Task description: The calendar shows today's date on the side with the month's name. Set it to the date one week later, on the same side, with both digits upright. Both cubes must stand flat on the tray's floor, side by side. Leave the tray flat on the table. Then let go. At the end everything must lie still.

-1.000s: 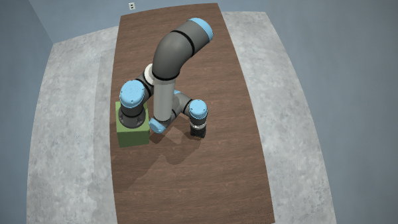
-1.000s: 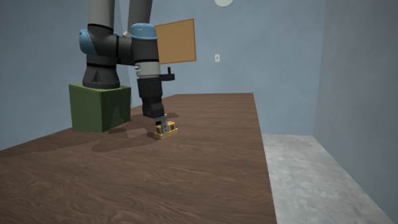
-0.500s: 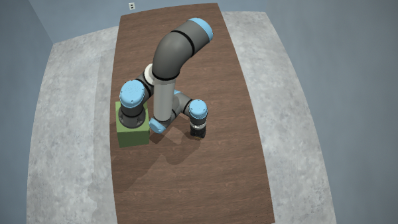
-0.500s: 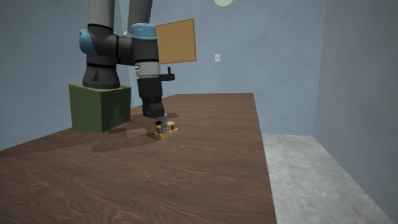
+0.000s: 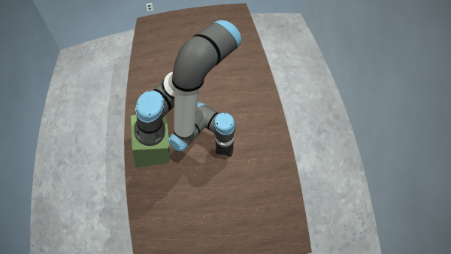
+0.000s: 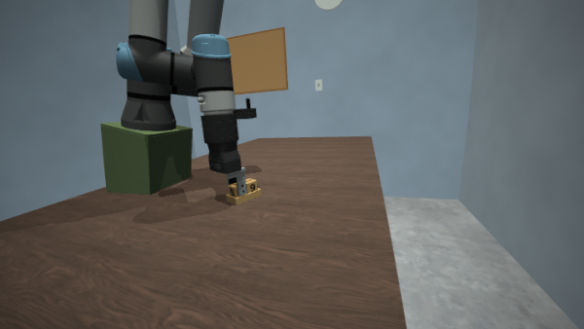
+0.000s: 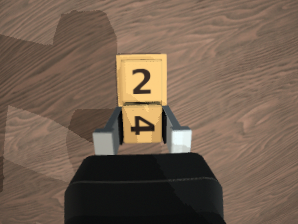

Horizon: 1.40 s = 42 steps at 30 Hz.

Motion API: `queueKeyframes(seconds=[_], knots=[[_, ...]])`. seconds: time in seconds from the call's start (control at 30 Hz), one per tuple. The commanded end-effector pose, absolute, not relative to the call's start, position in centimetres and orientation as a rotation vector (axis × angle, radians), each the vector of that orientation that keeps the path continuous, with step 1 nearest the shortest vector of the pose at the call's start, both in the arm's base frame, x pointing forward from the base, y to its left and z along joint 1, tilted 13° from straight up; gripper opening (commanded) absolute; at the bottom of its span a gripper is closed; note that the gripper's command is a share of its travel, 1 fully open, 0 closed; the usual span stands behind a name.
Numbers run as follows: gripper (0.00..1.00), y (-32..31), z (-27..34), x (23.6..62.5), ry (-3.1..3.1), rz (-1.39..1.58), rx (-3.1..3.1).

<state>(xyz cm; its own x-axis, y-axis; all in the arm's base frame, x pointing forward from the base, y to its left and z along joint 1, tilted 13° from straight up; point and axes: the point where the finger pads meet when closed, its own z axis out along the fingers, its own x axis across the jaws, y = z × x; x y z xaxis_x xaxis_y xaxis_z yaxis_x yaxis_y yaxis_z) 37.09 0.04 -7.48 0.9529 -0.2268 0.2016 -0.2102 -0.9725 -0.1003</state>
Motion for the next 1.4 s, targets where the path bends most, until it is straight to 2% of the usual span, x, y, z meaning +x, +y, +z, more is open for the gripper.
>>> queueKeyframes(seconds=[0.0, 0.77, 1.37], knots=[[0.60, 0.0, -7.4, 37.1, 0.339, -0.328, -3.028], [0.60, -0.1, -5.7, 36.7, 0.339, -0.328, -3.028], [0.60, -0.3, -1.8, 35.8, 0.339, -0.328, -3.028]])
